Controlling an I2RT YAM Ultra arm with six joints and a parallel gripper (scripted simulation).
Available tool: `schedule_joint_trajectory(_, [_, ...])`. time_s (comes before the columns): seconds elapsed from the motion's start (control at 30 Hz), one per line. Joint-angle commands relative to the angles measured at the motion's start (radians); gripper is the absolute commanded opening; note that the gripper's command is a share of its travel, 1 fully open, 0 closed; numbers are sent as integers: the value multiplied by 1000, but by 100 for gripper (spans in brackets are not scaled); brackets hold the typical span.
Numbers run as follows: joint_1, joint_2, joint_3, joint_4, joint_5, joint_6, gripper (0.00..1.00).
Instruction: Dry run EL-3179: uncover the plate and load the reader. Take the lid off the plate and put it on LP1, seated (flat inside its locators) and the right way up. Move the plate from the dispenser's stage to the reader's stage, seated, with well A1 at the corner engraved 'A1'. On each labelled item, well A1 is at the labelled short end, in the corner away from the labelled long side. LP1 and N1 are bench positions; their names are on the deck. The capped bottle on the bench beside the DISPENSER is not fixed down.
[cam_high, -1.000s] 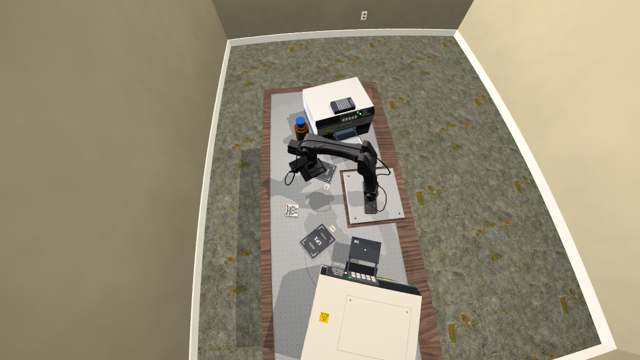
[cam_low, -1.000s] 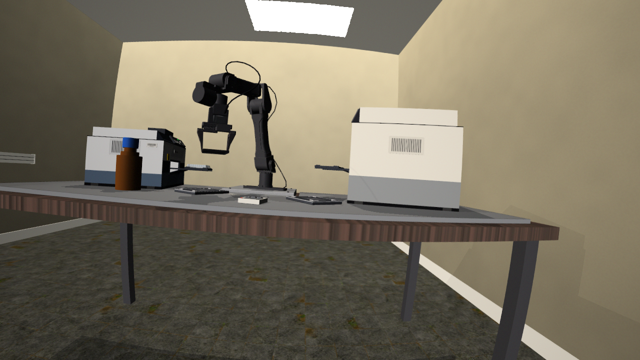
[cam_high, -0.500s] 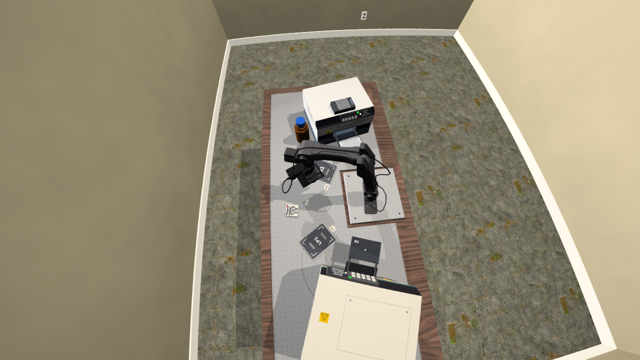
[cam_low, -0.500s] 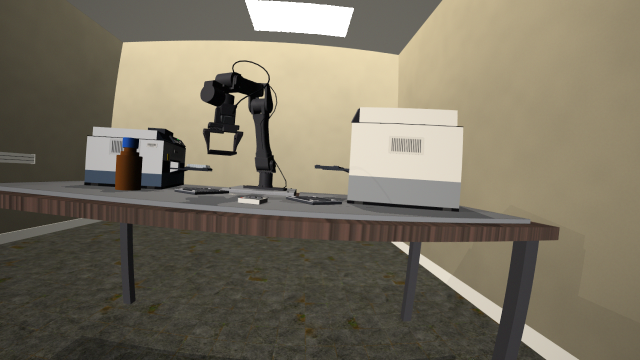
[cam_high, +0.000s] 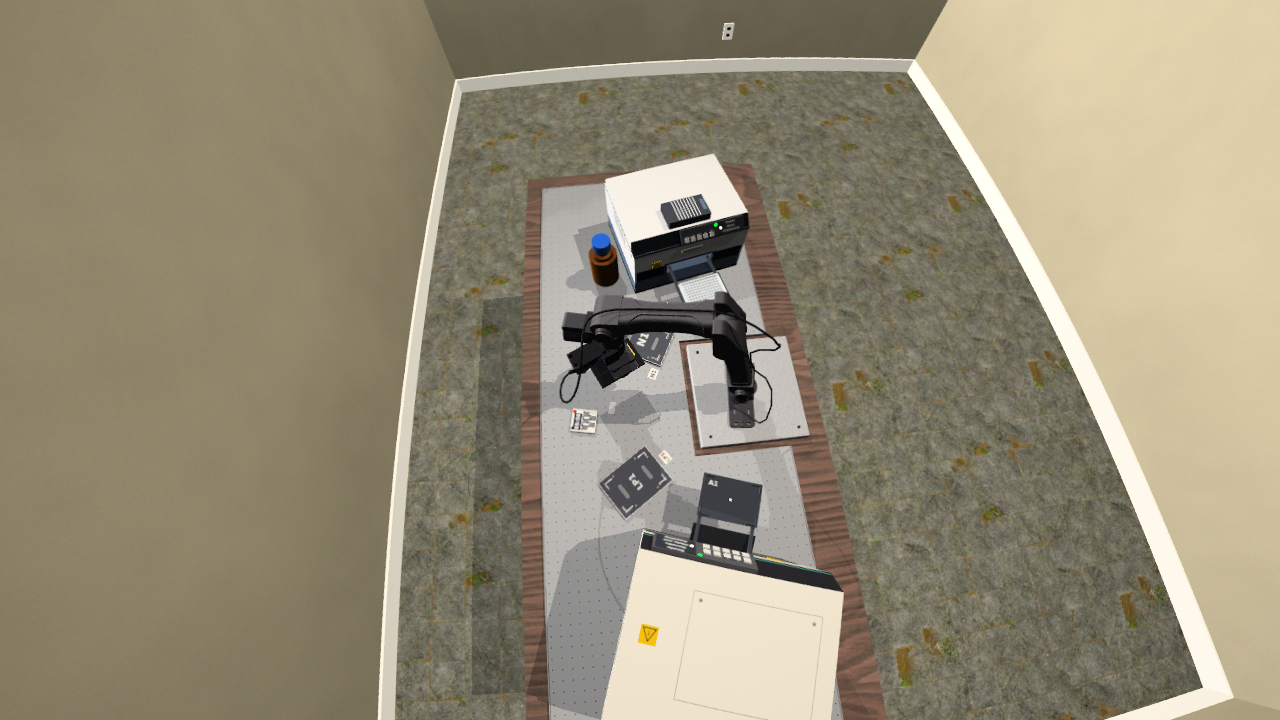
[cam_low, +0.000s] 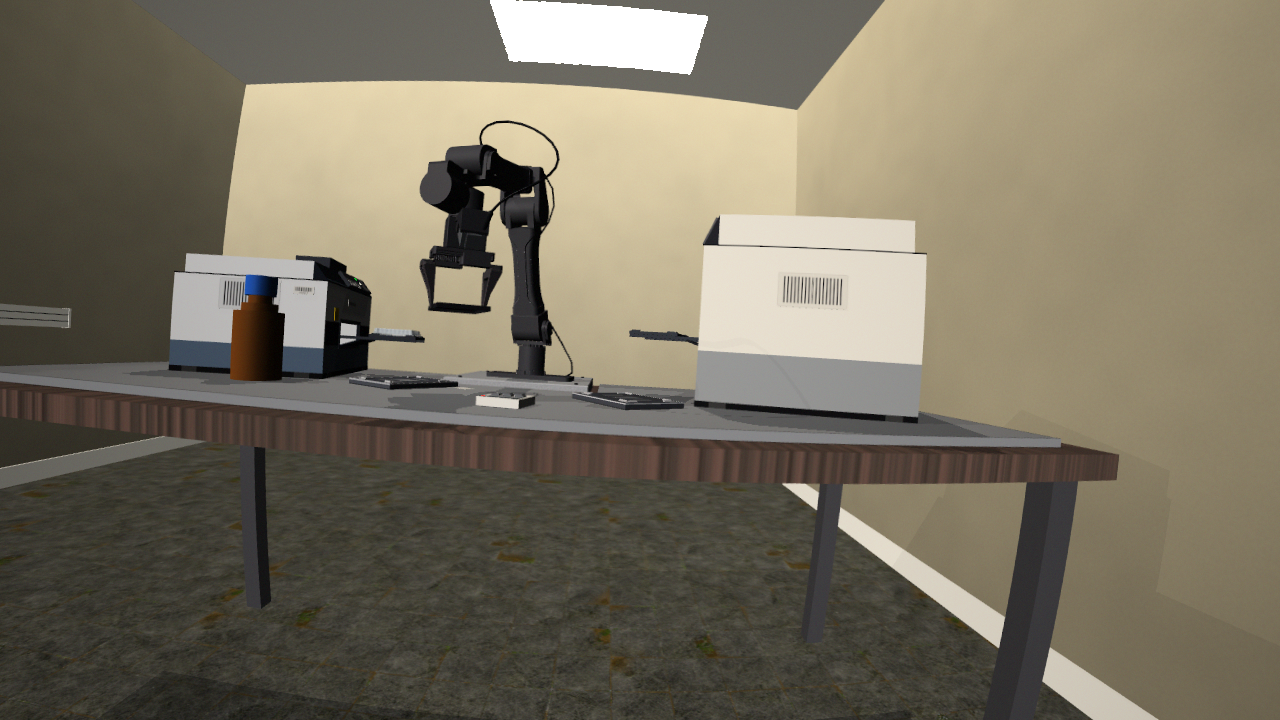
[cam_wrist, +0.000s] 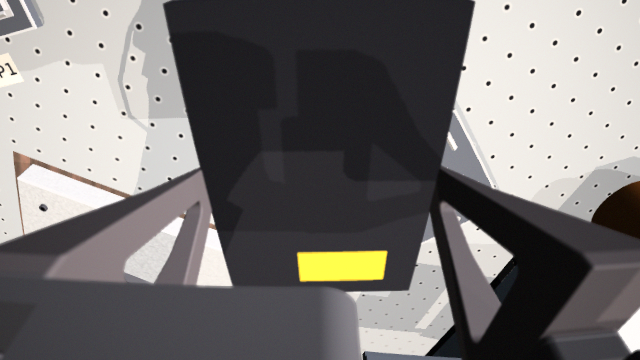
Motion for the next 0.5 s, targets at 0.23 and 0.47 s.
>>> schedule_joint_trajectory(0.23, [85, 11, 38, 21, -11, 78, 85])
schedule_joint_trajectory(0.47, [122, 23, 41, 26, -10, 115, 85])
